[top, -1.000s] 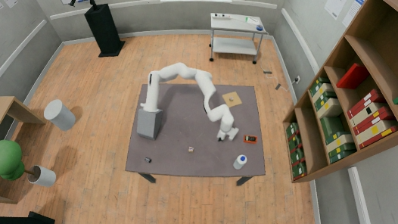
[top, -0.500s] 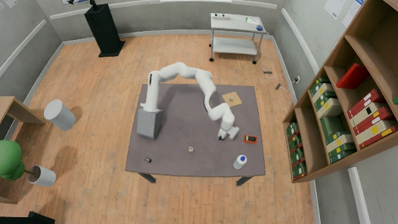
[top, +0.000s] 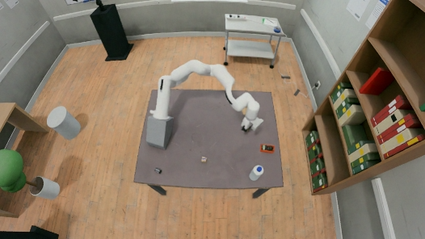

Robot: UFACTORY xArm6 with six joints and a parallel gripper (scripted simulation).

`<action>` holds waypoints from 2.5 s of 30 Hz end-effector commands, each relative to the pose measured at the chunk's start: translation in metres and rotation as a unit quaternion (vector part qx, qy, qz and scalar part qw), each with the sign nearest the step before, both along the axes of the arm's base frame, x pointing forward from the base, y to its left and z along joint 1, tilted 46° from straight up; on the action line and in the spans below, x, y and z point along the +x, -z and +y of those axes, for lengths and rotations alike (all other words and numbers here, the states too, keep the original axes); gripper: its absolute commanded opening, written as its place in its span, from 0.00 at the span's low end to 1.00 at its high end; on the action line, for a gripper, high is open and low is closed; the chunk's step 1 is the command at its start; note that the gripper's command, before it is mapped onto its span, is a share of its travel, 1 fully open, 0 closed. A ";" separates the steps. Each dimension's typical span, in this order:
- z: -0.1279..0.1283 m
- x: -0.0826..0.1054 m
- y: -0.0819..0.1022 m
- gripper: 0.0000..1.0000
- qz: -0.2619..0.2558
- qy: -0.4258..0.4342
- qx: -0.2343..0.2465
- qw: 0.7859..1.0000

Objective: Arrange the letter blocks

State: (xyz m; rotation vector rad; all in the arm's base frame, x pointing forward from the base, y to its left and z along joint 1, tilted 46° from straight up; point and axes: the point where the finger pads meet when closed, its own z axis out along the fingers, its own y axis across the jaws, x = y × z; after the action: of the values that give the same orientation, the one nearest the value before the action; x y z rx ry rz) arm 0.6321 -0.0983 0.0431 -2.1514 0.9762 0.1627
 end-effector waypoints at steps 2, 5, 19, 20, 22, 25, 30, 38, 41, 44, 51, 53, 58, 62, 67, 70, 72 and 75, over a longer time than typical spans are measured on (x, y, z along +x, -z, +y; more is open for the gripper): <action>0.028 0.014 -0.036 0.28 0.025 0.028 -0.002 0.999; 0.065 0.024 -0.075 0.28 0.048 0.053 0.005 0.997; 0.165 0.029 -0.176 0.28 0.108 0.118 0.029 0.987; 0.179 0.027 -0.189 0.28 0.116 0.126 0.033 0.985; 0.201 0.023 -0.211 0.28 0.130 0.139 0.040 0.981; 0.220 0.019 -0.230 0.28 0.141 0.150 0.047 0.977; 0.229 0.016 -0.239 0.28 0.147 0.156 0.050 0.975; 0.229 0.016 -0.239 0.28 0.147 0.156 0.050 0.975; 0.229 0.016 -0.239 0.28 0.147 0.156 0.050 0.975; 0.230 0.016 -0.238 0.28 0.147 0.156 0.050 0.975; 0.238 0.018 -0.231 0.28 0.147 0.156 0.051 0.975; 0.238 0.018 -0.231 0.28 0.147 0.156 0.051 0.975; 0.251 0.022 -0.217 0.28 0.147 0.156 0.051 0.975; 0.265 0.026 -0.204 0.28 0.147 0.156 0.051 0.975; 0.281 0.031 -0.188 0.28 0.147 0.156 0.051 0.975; 0.284 0.031 -0.185 0.28 0.147 0.156 0.051 0.975; 0.289 0.033 -0.180 0.28 0.147 0.156 0.051 0.975; 0.294 0.034 -0.175 0.28 0.147 0.156 0.051 0.975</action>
State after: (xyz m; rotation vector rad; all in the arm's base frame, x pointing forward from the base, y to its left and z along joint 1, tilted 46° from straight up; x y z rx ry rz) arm 0.6637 0.1910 0.2222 -1.8871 1.4300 0.3808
